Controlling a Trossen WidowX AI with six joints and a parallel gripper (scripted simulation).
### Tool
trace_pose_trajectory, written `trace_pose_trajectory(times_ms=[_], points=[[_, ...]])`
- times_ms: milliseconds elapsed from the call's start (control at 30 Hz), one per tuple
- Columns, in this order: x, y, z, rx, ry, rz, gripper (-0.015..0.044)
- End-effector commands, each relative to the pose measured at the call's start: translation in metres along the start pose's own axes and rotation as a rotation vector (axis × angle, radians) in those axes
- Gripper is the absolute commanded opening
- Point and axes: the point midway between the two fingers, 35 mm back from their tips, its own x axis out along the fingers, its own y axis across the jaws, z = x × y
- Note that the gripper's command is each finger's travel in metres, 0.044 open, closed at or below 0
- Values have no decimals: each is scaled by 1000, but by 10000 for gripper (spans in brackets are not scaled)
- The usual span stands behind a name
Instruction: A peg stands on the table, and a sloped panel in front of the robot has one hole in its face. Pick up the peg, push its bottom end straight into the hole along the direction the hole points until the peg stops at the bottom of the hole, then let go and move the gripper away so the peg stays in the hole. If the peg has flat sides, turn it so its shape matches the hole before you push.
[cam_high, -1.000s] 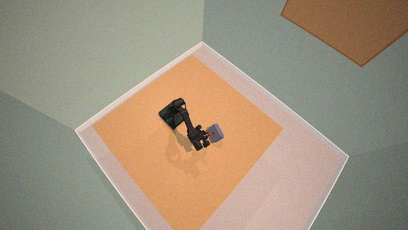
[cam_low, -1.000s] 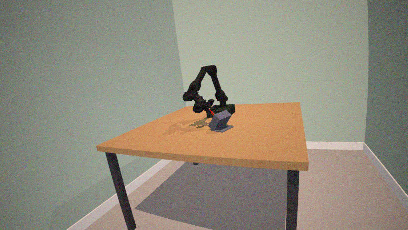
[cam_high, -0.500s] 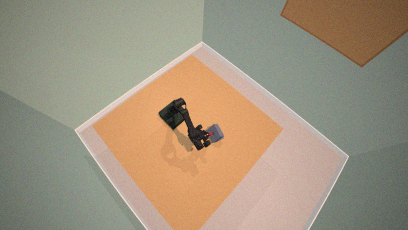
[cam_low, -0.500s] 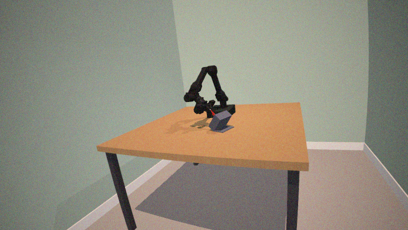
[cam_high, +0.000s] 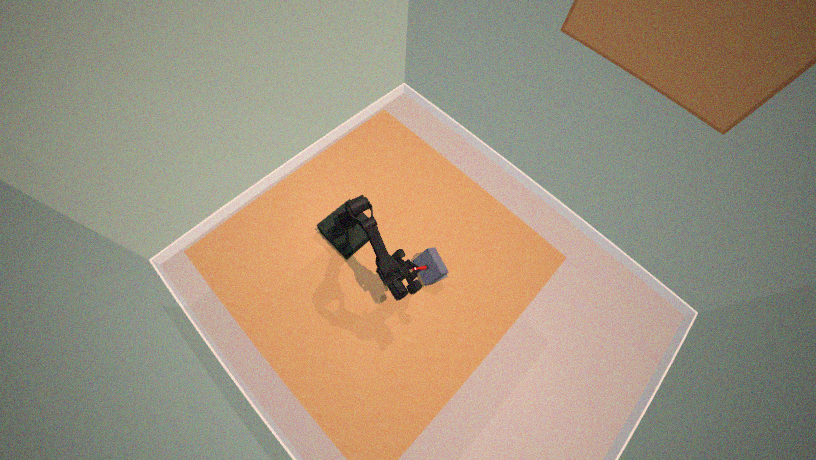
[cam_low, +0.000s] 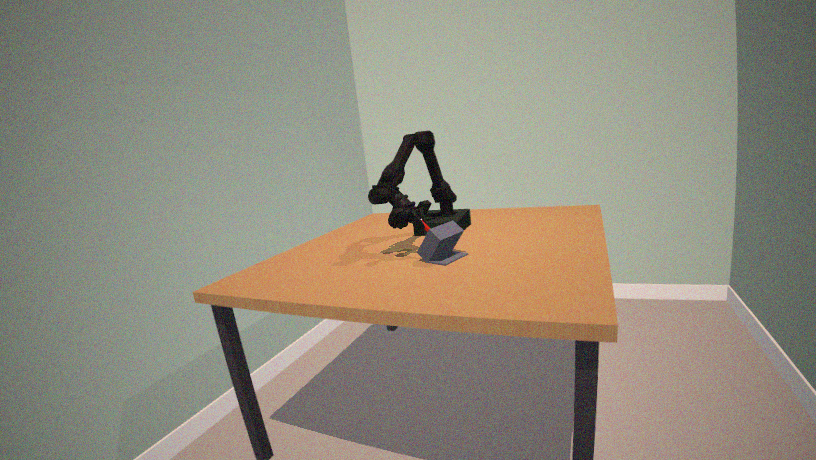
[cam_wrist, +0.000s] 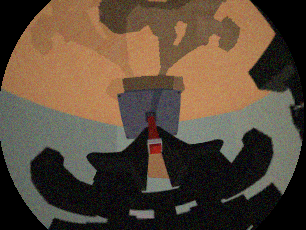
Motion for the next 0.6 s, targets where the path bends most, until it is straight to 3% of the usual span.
trace_pose_trajectory(times_ms=[0,567], points=[[3,-1,1,4,-1,-1,0],[13,-1,1,4,-1,-1,0]])
